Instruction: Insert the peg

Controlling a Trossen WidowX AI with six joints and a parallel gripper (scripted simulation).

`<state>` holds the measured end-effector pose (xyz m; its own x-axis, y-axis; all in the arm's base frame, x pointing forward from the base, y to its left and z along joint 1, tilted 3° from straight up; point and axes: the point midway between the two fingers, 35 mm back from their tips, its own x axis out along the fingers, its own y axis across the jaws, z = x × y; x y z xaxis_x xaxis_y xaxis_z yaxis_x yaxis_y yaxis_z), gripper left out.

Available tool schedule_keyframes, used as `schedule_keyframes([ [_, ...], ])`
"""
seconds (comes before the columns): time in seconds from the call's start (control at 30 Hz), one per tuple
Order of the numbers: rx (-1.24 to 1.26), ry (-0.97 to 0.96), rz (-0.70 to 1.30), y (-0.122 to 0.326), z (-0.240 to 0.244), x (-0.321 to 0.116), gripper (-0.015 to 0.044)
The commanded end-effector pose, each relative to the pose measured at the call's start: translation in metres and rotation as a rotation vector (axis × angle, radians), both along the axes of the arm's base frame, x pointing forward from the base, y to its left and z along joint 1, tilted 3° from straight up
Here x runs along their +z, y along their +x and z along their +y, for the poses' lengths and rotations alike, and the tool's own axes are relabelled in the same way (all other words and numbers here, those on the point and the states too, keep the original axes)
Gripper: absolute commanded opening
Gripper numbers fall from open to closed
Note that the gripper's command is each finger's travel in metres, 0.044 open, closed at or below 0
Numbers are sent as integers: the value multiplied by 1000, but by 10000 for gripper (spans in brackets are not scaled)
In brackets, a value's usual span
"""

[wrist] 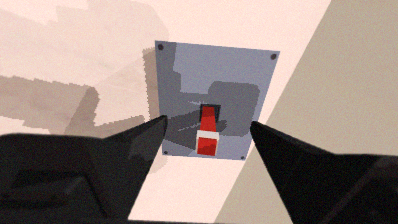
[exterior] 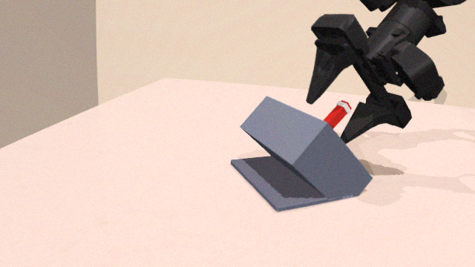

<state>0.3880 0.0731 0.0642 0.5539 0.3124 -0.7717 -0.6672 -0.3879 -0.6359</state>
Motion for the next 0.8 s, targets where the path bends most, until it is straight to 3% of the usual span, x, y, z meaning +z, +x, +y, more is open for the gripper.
schedule_keyframes([
  [0.0, 2, 0, -4, -2, -1, 5, 440],
  [0.77, -3, 0, -2, -18, -13, 32, 440],
])
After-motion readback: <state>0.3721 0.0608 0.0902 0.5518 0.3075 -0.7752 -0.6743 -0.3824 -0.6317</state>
